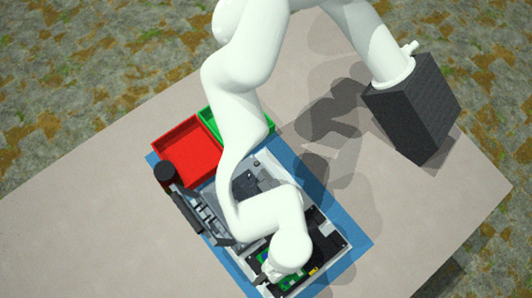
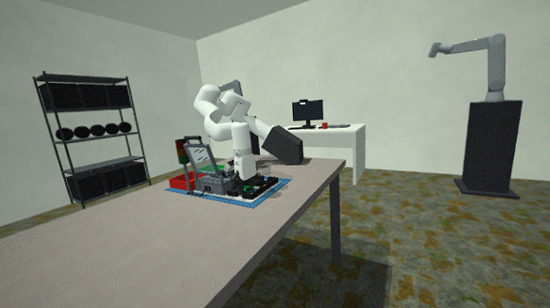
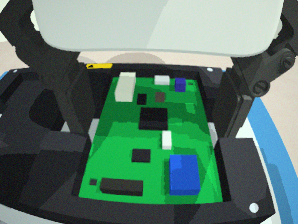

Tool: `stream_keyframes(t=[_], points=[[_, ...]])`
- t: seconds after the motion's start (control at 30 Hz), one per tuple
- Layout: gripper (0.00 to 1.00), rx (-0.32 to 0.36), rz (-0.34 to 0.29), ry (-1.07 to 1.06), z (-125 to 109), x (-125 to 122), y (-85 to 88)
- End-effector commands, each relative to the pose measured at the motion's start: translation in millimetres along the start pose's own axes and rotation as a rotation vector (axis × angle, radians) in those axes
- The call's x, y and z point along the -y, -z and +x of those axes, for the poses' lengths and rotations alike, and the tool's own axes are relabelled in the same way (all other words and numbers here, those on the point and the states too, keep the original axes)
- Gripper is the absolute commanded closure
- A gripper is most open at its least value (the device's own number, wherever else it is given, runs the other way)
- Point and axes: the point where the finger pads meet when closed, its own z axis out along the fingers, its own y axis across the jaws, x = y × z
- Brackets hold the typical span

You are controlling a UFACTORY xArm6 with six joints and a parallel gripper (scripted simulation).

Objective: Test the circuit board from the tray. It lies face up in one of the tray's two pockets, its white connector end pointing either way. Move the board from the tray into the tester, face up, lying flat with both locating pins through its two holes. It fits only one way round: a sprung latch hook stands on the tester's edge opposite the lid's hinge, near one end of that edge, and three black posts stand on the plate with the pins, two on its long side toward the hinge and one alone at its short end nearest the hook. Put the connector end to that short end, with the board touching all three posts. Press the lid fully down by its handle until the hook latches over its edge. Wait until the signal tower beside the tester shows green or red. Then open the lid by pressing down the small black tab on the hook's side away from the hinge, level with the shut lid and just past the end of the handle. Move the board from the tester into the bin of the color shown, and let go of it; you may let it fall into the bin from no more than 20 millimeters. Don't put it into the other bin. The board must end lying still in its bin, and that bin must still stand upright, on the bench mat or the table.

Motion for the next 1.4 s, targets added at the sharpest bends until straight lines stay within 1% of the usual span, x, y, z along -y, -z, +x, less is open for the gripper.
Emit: stream_keyframes(t=[0.0, 0.03, 0.47, 0.5, 0.87, 0.9, 1.33, 1.37], points=[[0.0, 0.002, 0.003, -0.001, -0.4, 1.3, 1.6], [0.05, 0.002, 0.003, -0.001, -0.4, 1.3, 1.6], [0.05, 0.002, 0.003, -0.001, -0.4, 1.3, 1.6], [0.11, 0.002, 0.003, -0.001, -0.4, 1.3, 1.6], [0.11, 0.002, 0.003, -0.001, -0.4, 1.3, 1.6], [0.15, 0.002, 0.003, -0.001, -0.4, 1.3, 1.6], [0.15, 0.002, 0.003, -0.001, -0.4, 1.3, 1.6], [0.19, 0.002, 0.003, -0.001, -0.4, 1.3, 1.6]])
